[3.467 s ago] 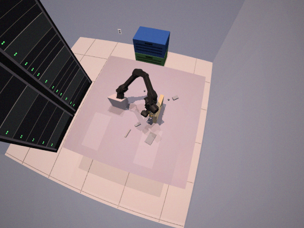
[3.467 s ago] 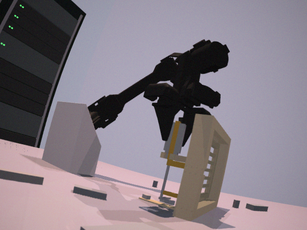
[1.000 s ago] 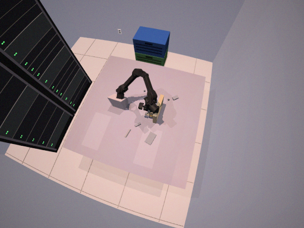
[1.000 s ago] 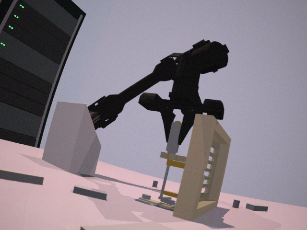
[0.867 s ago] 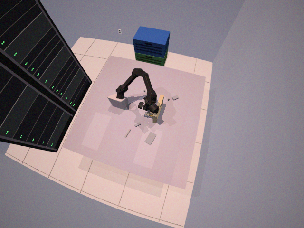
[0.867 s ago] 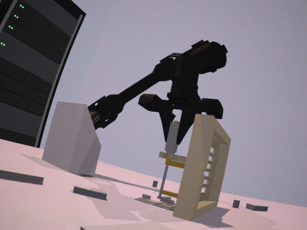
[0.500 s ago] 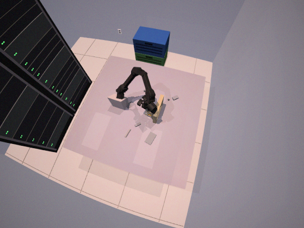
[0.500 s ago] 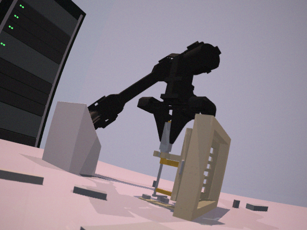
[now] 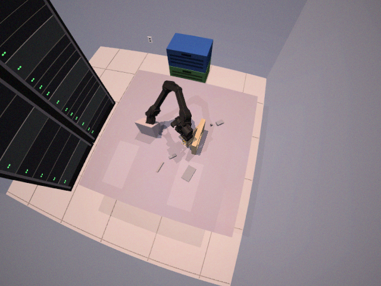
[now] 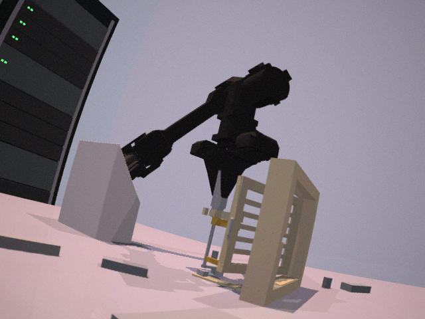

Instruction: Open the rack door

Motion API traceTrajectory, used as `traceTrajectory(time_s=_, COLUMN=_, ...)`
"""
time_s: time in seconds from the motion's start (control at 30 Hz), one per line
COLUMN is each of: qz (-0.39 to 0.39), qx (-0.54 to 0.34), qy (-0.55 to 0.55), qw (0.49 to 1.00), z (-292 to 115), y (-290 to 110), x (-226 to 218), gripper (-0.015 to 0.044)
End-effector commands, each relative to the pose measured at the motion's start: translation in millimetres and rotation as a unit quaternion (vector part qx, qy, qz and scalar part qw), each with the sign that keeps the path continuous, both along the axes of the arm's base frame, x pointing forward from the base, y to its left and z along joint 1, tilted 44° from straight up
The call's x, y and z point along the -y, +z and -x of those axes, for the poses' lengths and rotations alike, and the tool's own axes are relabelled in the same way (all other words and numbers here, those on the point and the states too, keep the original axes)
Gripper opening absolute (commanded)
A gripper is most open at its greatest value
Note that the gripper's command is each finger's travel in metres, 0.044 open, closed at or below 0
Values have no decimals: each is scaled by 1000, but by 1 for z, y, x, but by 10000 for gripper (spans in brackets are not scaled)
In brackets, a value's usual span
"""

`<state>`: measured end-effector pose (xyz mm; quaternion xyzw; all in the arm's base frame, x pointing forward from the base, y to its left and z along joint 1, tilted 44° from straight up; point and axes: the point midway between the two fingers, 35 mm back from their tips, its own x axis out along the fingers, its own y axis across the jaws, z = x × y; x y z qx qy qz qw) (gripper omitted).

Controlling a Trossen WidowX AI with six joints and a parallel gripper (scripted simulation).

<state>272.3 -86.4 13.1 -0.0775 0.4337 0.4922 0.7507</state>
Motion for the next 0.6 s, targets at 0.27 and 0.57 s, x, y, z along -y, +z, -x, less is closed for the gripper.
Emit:
traceTrajectory(time_s=0.27, qz=-17, qx=-73, qy=-83, qw=994, z=20, y=15, x=-21, gripper=11)
traceTrajectory(time_s=0.57, qz=-28, qx=-120, qy=-133, qw=984, z=31, y=27, x=-36, gripper=11)
